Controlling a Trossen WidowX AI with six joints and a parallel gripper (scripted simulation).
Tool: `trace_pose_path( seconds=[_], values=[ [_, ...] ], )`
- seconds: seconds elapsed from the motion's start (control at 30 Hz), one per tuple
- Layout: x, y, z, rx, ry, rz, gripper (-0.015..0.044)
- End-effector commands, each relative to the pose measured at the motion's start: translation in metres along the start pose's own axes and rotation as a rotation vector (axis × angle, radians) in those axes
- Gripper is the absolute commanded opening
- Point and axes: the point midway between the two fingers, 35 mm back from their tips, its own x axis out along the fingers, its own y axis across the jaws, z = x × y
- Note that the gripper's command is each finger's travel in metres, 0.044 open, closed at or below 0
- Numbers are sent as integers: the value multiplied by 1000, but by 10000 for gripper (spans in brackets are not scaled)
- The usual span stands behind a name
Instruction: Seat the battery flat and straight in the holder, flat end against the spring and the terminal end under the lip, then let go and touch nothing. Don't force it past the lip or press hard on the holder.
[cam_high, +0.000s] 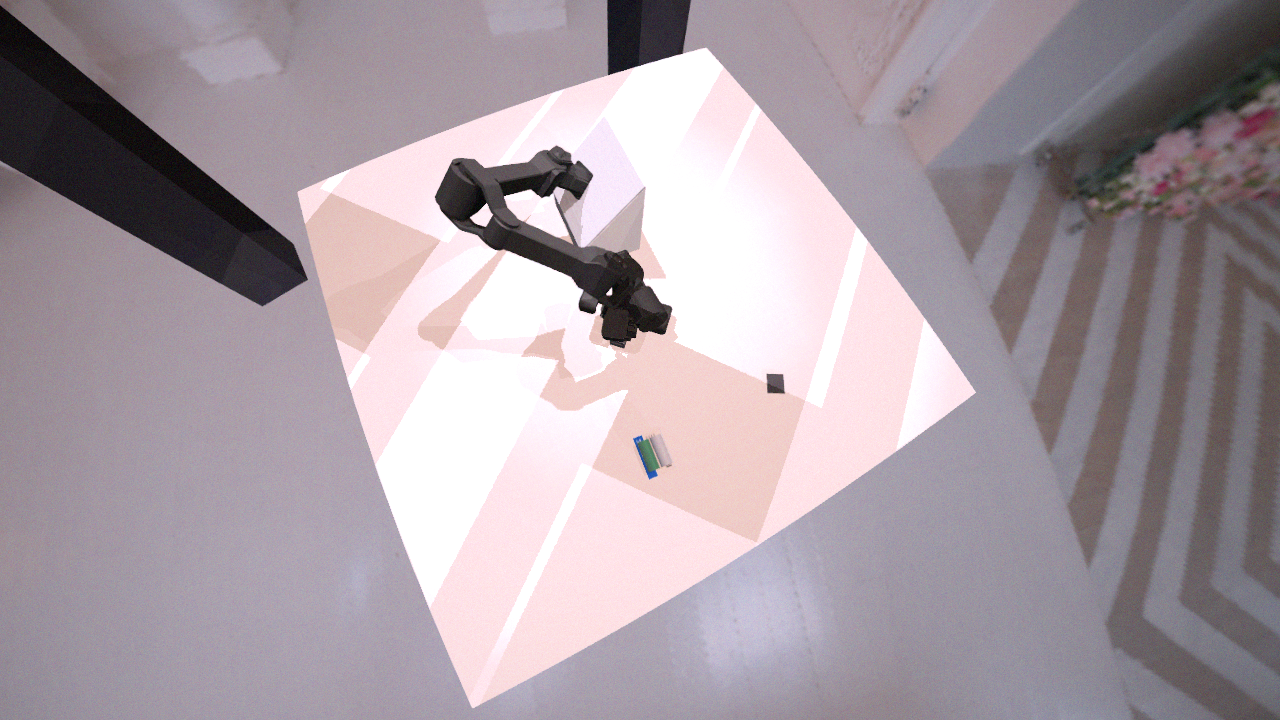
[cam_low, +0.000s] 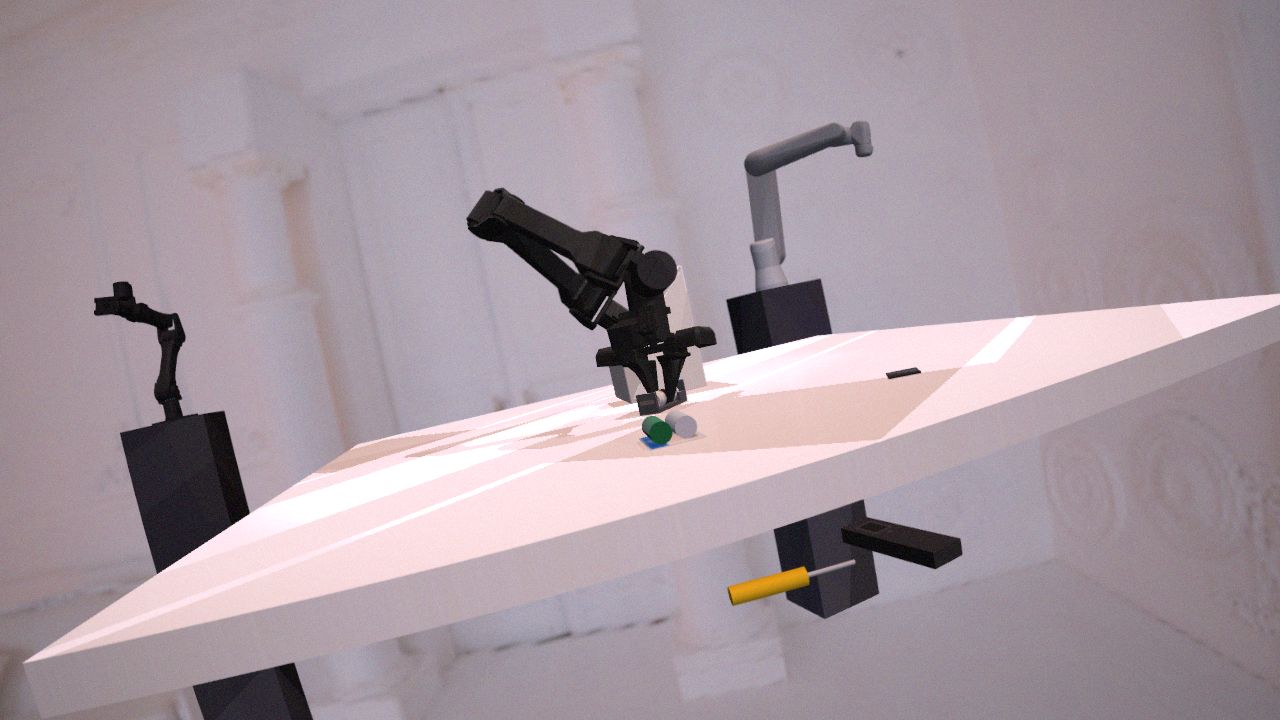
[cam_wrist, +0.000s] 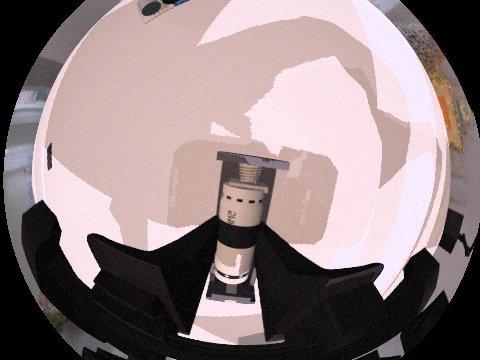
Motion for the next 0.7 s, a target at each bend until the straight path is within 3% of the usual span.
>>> trace_pose_path(
  seconds=[0.0,0.67],
  values=[
    [0,-1,-4,0,-9,-3,80],
    [-1,-2,-11,-2,-33,0,80]
  ],
)
